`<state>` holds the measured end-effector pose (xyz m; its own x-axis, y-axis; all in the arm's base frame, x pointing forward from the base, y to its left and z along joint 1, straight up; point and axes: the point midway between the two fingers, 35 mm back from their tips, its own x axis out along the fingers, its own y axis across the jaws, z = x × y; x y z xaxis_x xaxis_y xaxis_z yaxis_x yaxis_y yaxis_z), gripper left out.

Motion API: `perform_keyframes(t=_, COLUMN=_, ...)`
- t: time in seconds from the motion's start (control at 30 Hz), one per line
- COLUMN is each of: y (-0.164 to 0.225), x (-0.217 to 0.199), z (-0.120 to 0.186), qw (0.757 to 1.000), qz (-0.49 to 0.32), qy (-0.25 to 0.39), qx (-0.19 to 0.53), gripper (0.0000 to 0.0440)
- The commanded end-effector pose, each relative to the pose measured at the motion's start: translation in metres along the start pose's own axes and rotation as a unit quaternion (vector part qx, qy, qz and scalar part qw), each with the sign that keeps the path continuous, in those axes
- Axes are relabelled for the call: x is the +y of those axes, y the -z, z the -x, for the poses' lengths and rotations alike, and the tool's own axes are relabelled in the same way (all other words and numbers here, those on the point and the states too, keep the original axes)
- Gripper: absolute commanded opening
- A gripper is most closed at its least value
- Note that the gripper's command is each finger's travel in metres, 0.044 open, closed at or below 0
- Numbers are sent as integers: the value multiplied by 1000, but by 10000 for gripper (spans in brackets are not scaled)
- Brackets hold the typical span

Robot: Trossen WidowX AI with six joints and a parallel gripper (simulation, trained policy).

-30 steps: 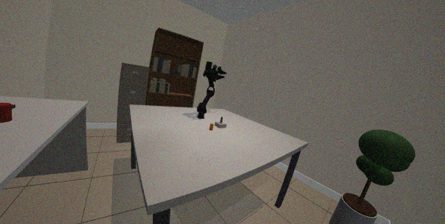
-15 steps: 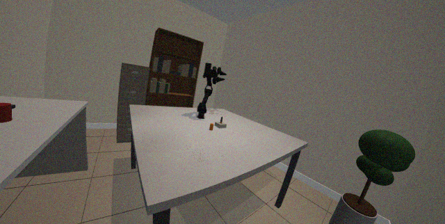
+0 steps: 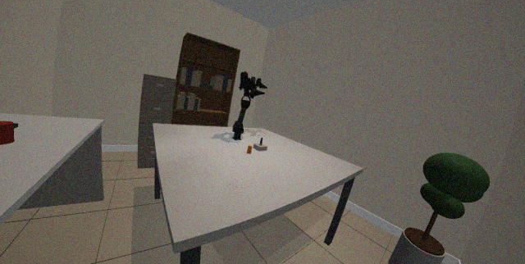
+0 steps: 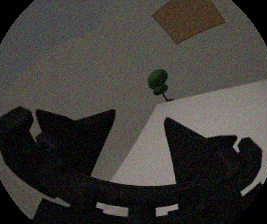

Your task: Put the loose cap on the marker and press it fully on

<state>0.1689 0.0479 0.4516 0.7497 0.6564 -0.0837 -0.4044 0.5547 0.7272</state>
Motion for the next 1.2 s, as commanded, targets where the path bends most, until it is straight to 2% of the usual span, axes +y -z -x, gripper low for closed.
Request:
perform_keyframes(t=0.0, y=-6, x=-3, z=0, qw=1000, qz=8, qy=0, qx=3, gripper=305)
perform_keyframes(t=0.53, y=-21, x=-51, z=-11, qw=998, qz=-26, qy=34, qx=35, gripper=323)
perform_keyframes(t=1.17, y=-25, x=-108, z=-26, qw=990, qz=-65, qy=83, qx=94, gripper=323)
